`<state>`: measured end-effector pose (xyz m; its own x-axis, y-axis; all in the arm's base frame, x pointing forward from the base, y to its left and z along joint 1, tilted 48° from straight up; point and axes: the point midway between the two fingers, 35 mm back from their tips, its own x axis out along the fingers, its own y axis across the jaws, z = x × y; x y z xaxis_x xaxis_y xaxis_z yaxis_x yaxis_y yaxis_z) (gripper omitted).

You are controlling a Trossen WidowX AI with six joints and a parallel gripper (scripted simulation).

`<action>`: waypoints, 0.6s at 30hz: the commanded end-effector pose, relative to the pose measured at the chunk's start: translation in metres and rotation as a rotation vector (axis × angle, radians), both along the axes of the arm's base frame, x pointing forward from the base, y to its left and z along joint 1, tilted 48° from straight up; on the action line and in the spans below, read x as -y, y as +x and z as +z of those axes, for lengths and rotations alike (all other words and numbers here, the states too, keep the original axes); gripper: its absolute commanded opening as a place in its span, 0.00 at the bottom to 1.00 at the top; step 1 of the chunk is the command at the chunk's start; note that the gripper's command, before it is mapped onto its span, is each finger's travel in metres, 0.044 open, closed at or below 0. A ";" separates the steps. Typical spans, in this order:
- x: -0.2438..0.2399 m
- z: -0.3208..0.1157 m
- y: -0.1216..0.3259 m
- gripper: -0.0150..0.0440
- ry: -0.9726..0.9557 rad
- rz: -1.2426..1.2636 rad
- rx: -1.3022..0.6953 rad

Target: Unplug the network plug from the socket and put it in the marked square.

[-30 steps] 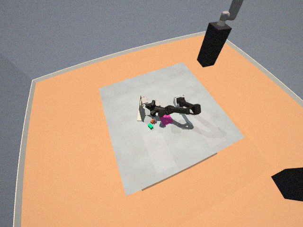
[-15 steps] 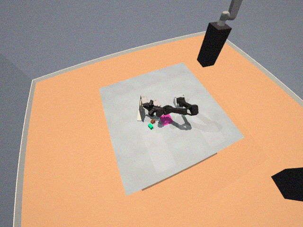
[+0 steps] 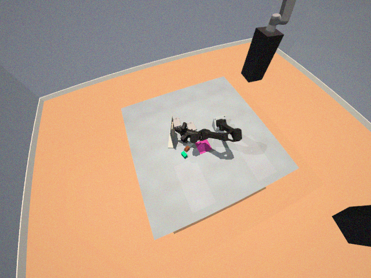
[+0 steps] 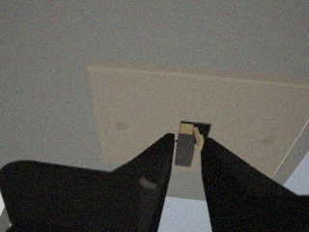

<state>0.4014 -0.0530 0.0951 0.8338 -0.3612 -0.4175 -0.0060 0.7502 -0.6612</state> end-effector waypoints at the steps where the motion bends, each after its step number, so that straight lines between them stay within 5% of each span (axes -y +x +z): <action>1: -0.001 0.000 0.001 0.34 -0.003 0.008 -0.001; 18: -0.001 0.001 -0.002 0.25 -0.003 0.008 -0.001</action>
<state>0.4013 -0.0525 0.0959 0.8353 -0.3595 -0.4159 -0.0061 0.7504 -0.6610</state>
